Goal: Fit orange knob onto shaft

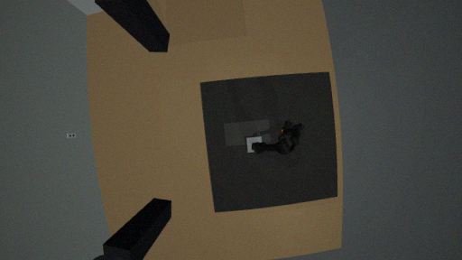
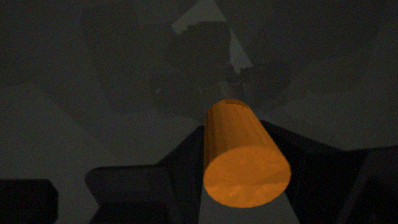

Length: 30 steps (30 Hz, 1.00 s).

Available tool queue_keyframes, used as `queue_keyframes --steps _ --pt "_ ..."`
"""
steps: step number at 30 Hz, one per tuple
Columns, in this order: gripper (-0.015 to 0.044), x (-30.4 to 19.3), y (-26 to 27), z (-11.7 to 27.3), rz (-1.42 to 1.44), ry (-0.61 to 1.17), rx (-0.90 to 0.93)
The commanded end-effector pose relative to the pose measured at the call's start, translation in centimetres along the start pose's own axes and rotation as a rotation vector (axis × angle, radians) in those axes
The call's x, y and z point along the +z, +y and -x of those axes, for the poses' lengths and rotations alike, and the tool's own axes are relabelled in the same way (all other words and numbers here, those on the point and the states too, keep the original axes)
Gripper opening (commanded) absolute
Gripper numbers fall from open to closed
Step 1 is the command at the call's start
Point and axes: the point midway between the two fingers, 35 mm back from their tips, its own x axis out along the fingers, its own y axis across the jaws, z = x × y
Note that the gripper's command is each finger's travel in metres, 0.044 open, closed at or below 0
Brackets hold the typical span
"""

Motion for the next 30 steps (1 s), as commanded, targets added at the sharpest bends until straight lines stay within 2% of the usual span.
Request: queue_keyframes --steps 1,3,12,28,30 --pt "0.0 0.0 0.0 -0.2 -0.004 -0.009 0.003" --pt "0.0 -0.1 0.0 -0.2 -0.004 -0.009 0.003" --pt "0.0236 0.0 0.0 -0.1 0.0 -0.003 0.002" --pt "0.024 0.0 0.0 -0.1 0.0 -0.003 0.002" --pt "0.0293 0.0 0.1 0.9 -0.001 -0.004 0.002"
